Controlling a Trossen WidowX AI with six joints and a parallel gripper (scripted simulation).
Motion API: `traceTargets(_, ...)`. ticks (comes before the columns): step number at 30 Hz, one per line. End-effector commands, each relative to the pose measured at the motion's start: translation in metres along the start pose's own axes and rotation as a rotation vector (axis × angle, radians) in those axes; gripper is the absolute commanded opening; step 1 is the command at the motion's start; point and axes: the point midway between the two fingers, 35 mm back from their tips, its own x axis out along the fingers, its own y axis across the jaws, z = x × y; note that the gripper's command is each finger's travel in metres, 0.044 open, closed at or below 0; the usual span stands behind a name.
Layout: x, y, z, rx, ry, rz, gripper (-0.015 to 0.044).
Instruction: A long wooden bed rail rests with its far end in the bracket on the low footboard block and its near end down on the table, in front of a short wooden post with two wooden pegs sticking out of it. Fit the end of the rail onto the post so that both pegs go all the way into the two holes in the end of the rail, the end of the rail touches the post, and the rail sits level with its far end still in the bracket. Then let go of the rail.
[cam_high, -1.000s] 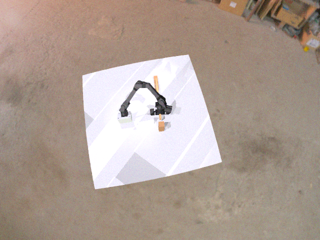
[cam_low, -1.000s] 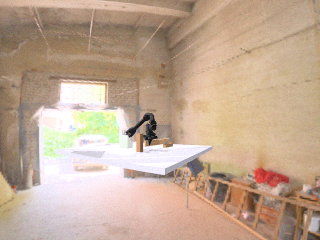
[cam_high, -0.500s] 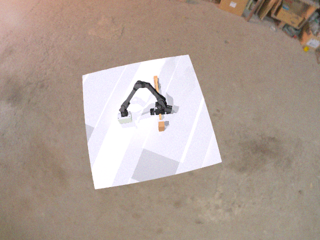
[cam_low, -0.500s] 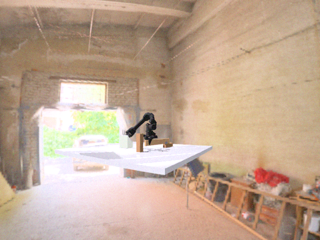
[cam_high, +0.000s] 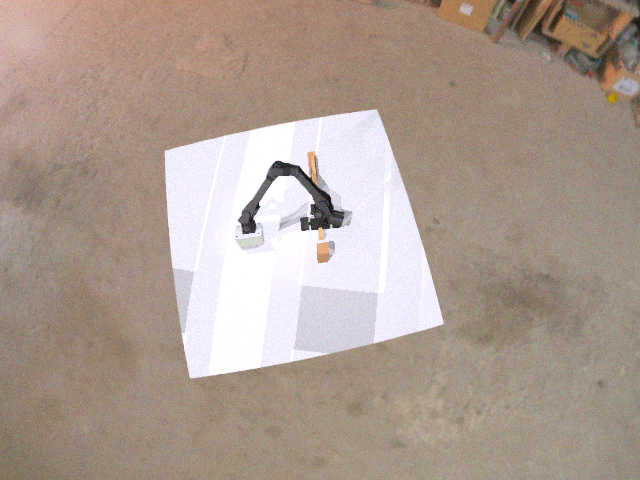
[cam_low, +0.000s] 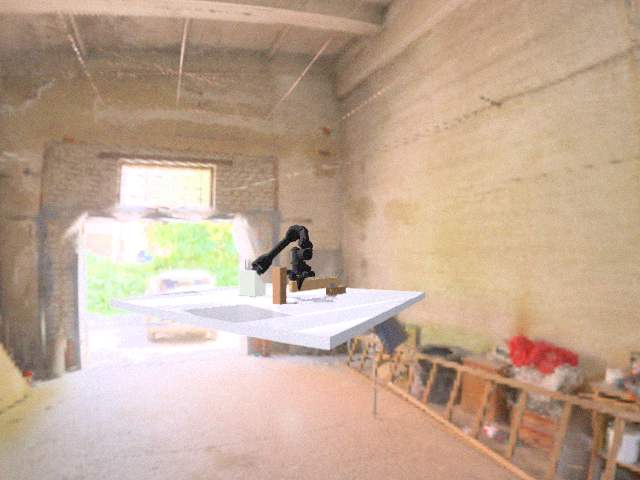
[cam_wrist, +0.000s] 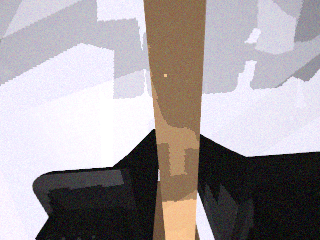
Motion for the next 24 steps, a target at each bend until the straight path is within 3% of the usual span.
traceTargets(1, -0.0031, -0.0004, -0.0002, 0.003, 0.001, -0.007, 0.0)
traceTargets(24, -0.0024, 0.0008, -0.0008, 0.003, 0.001, -0.007, 0.0)
